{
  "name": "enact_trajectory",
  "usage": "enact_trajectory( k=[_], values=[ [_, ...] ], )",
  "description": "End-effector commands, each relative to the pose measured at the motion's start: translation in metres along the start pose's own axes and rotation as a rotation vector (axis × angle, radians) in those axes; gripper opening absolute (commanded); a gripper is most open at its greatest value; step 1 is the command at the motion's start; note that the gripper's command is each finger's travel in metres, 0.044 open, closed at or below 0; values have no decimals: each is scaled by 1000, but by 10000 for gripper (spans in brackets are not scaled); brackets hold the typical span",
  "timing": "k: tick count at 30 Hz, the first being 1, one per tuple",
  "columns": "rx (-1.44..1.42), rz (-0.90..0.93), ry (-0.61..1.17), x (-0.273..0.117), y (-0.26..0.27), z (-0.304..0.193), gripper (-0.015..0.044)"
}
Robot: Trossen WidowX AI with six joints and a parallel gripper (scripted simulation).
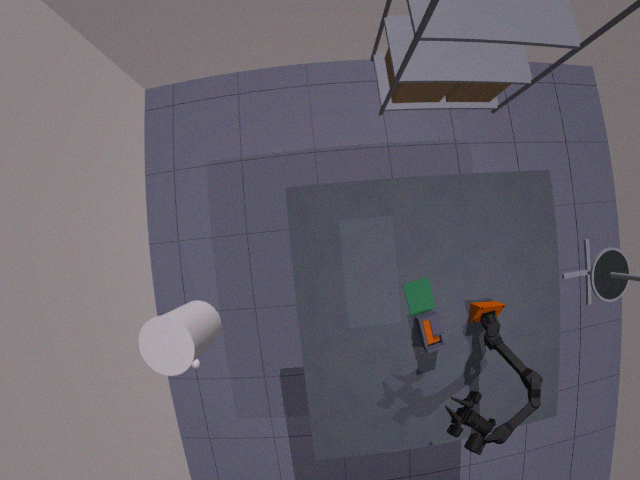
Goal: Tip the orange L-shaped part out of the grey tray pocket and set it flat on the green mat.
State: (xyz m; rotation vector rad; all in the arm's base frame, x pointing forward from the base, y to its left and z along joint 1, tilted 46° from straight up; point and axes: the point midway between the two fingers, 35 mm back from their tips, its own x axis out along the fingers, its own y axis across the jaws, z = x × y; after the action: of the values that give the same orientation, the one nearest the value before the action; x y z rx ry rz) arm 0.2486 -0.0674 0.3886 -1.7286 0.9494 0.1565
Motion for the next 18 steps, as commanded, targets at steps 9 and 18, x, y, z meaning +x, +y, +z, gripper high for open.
enact_trajectory(
  k=[9, 18],
  values=[
    [852, 971, -381, 111, 132, 60, 180],
    [1512, 1410, -480, 125, 157, 62, 180]
  ],
)
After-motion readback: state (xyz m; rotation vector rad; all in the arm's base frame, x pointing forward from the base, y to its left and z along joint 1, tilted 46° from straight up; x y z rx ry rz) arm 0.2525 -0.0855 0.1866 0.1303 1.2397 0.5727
